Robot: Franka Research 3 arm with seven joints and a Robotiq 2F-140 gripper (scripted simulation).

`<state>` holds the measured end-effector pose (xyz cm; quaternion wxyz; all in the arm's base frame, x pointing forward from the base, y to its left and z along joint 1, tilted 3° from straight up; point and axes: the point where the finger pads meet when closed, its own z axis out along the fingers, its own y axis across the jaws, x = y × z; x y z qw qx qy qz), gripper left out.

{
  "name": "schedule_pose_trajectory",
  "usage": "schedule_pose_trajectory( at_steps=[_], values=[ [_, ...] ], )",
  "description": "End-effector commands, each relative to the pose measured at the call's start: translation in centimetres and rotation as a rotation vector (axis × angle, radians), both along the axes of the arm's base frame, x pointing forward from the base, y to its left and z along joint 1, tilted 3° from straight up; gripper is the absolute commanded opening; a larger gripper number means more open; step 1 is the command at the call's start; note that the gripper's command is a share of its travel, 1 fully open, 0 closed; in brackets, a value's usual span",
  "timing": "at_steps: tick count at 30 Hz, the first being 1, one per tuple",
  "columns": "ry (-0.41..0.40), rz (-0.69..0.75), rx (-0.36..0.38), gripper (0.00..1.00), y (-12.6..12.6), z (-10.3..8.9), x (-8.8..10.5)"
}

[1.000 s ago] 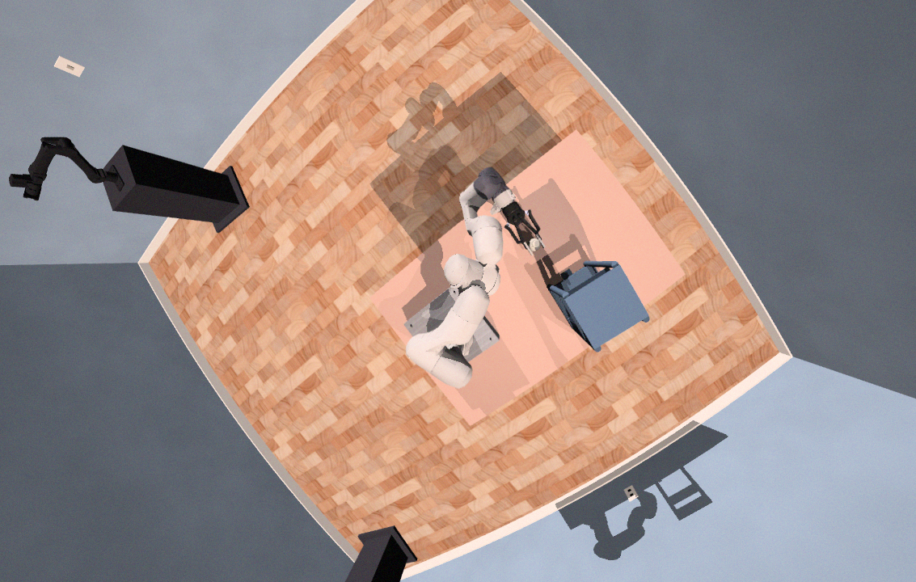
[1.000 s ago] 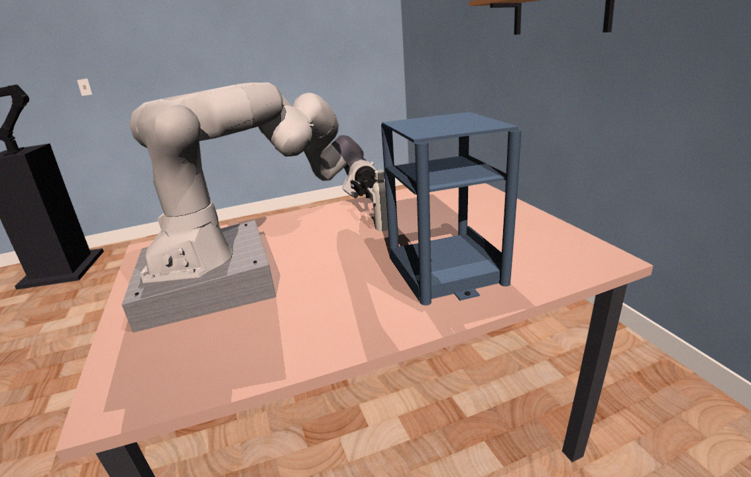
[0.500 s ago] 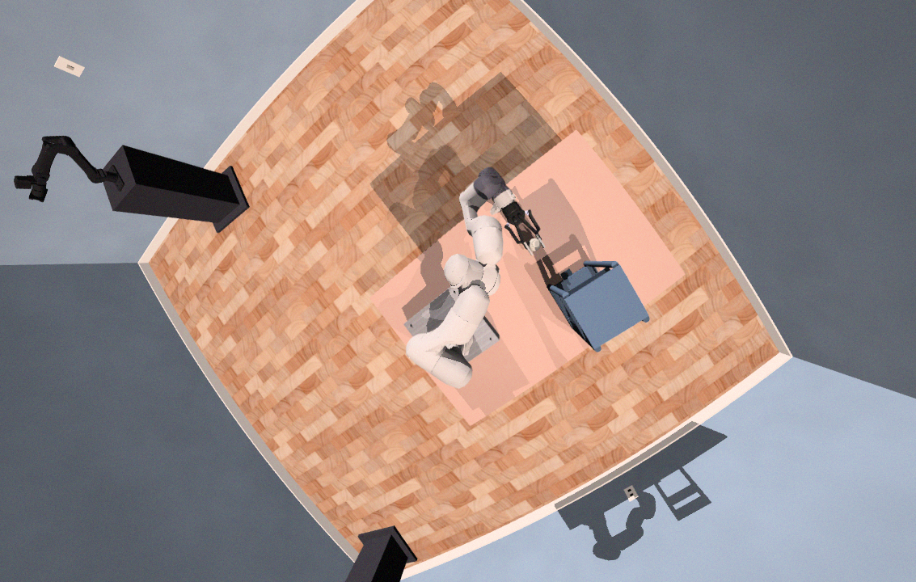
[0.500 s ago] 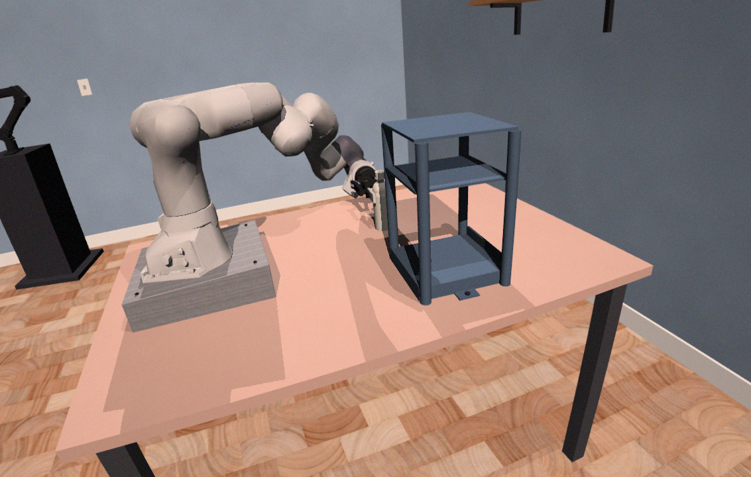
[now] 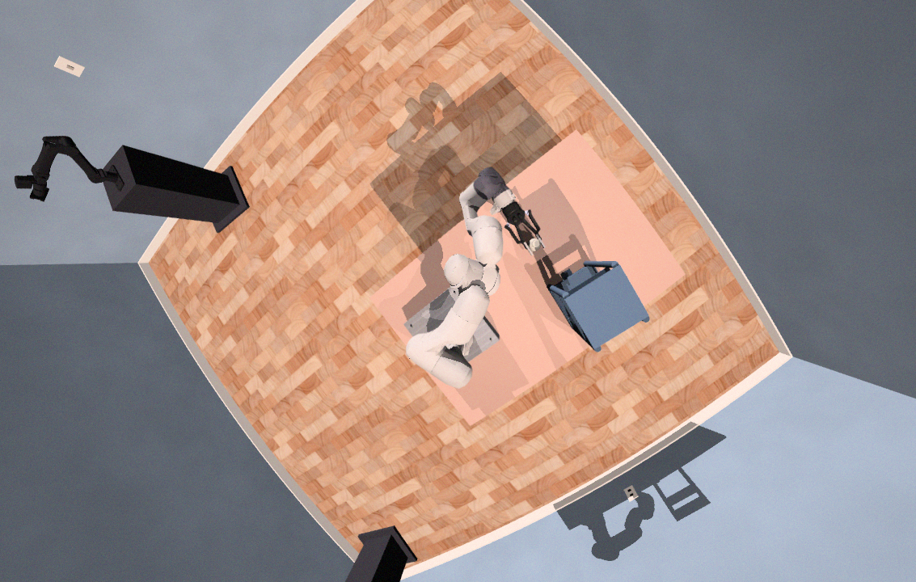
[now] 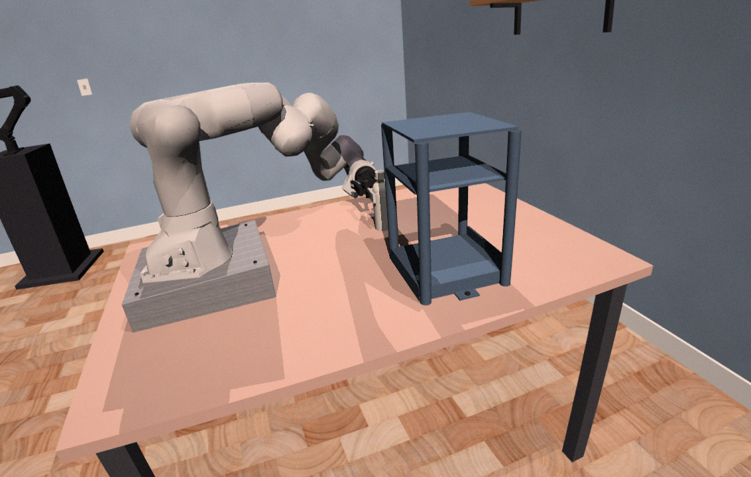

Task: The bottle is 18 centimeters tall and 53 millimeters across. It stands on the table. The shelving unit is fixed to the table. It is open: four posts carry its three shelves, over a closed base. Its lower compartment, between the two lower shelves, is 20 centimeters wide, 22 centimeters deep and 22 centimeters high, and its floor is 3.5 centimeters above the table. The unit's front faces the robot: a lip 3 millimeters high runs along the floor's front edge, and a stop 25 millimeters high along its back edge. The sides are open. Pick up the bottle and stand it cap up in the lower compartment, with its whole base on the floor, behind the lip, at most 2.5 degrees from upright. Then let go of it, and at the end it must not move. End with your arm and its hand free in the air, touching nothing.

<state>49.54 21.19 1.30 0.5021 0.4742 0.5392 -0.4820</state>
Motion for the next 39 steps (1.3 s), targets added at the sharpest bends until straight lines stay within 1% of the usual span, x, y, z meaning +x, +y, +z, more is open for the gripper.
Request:
schedule_pose_trajectory(
  at_steps=[1, 6, 13, 15, 24, 28, 39],
  values=[
    [0.004, 0.003, 0.0, 0.0, 0.1, -0.1, 0.1],
    [0.004, 0.003, 0.0, 0.0, 0.1, 0.2, 0.1],
    [0.004, 0.003, 0.0, 0.0, 0.0, 1.6, 0.1],
    [0.004, 0.003, 0.0, 0.0, 0.0, 1.6, 0.1],
    [0.004, 0.003, 0.0, 0.0, -0.1, 4.3, 0.3],
    [0.004, 0.003, 0.0, 0.0, -0.1, 5.2, 0.3],
    [0.004, 0.003, 0.0, 0.0, -0.1, 5.6, 0.3]
  ],
)
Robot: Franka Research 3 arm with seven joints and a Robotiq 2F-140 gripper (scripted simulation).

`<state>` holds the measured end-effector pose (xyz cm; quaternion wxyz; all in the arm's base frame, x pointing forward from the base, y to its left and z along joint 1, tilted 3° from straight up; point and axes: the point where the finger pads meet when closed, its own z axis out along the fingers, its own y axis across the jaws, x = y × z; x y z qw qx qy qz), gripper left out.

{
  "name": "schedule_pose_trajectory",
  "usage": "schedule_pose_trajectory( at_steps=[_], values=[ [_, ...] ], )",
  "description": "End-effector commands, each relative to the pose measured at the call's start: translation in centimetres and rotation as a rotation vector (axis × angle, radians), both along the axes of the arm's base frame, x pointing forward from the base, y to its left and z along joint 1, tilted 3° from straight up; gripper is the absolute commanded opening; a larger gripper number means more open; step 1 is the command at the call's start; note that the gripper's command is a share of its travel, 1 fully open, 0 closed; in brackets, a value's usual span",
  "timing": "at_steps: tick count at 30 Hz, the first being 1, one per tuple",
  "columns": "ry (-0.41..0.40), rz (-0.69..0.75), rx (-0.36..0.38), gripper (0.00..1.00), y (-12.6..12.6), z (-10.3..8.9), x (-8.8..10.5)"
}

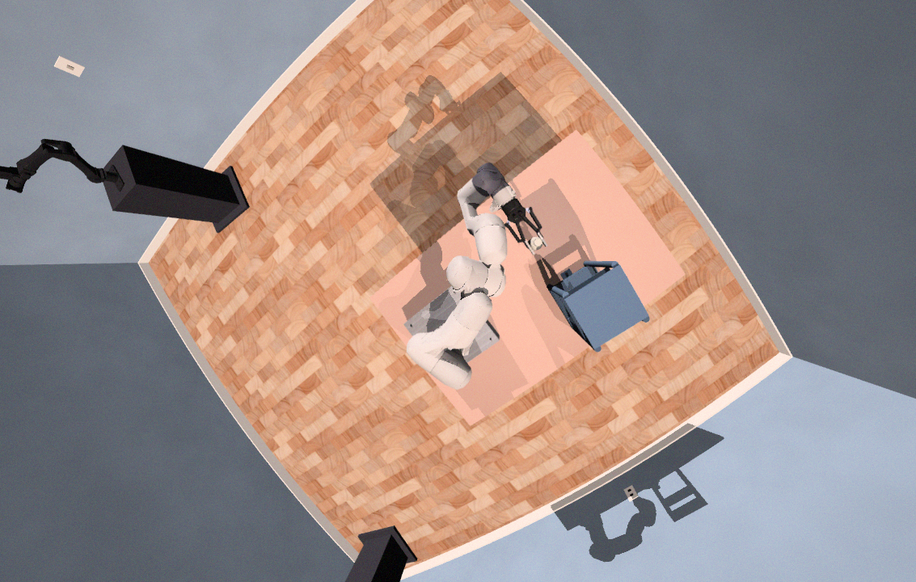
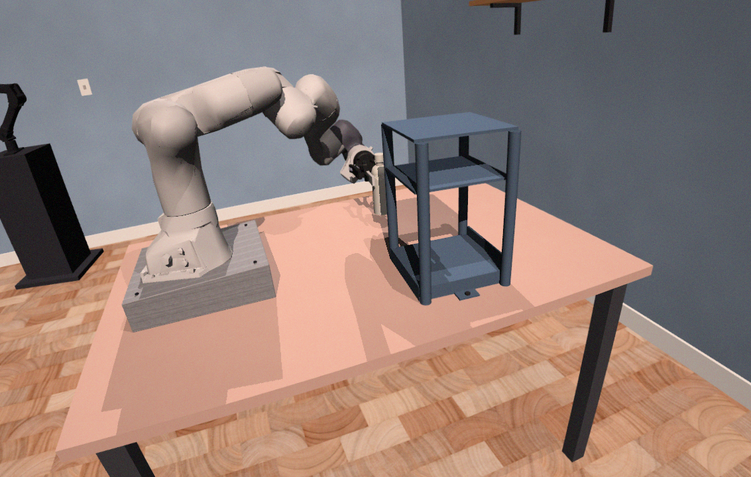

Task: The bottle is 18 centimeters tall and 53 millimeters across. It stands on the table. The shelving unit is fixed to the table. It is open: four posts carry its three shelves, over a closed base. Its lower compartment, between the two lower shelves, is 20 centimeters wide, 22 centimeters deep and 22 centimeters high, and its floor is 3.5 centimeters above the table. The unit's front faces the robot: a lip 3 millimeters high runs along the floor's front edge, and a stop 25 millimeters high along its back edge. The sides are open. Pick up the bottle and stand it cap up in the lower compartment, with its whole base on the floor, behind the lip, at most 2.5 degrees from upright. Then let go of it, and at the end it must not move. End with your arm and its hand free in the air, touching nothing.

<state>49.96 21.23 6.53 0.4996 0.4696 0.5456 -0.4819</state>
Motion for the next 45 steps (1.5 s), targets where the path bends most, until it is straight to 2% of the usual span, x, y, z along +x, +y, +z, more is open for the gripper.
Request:
schedule_pose_trajectory(
  at_steps=[1, 27, 45],
  values=[
    [-0.009, -0.006, -0.004, 0.0, -0.1, 0.4, -0.1],
    [-0.009, -0.006, -0.004, 0.0, -1.3, 0.3, 0.0],
    [-0.009, -0.006, -0.004, 0.0, -5.1, 0.2, 0.4]
  ],
)
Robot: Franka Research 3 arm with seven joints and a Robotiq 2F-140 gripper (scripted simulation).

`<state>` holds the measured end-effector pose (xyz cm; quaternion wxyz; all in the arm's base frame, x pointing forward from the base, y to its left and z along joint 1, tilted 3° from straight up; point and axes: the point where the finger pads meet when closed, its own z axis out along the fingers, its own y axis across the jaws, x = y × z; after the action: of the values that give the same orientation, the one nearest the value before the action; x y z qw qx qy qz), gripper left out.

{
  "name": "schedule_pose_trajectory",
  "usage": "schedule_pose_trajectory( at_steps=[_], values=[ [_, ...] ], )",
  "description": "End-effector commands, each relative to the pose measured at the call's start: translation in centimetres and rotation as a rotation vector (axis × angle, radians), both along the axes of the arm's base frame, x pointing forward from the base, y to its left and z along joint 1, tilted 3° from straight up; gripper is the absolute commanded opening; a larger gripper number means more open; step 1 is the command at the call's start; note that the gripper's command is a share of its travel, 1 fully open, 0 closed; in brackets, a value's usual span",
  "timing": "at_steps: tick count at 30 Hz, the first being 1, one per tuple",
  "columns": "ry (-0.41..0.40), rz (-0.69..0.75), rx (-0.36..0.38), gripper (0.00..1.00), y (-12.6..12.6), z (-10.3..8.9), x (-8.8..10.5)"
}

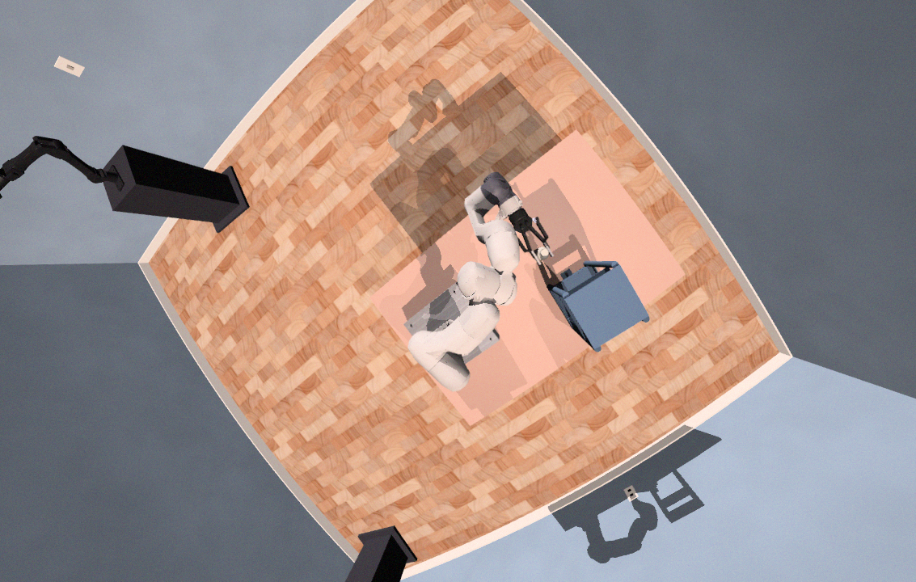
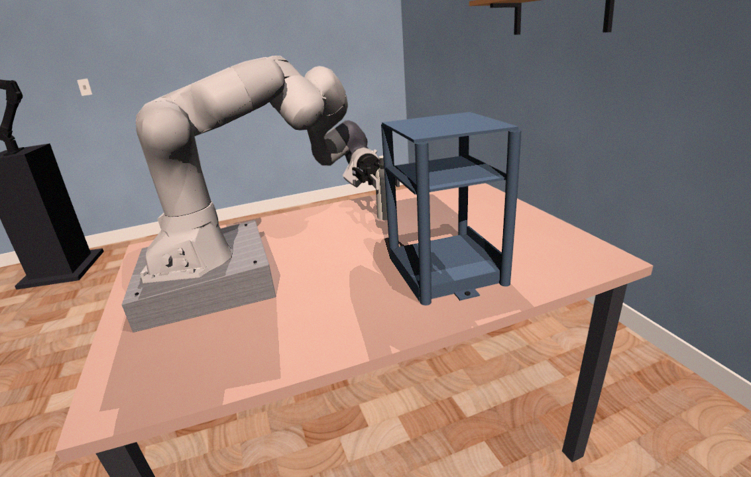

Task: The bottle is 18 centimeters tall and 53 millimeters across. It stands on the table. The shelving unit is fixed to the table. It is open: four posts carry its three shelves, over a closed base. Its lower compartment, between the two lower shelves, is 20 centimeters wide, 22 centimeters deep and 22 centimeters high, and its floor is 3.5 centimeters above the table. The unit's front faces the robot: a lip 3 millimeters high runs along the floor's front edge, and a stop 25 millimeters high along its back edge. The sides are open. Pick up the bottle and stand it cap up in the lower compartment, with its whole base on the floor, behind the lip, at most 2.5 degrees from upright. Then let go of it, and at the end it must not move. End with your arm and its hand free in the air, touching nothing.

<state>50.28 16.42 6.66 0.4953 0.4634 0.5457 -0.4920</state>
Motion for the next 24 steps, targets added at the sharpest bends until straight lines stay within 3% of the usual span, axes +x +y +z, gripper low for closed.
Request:
schedule_pose_trajectory(
  at_steps=[1, 14, 24],
  values=[
    [-0.03, 0.002, 0.009, 0.0, -0.6, 0.1, 0.1],
    [-0.03, 0.002, 0.009, 0.0, -4.5, -0.1, 0.4],
    [-0.03, 0.002, 0.009, 0.0, -6.0, -0.1, 0.5]
  ],
)
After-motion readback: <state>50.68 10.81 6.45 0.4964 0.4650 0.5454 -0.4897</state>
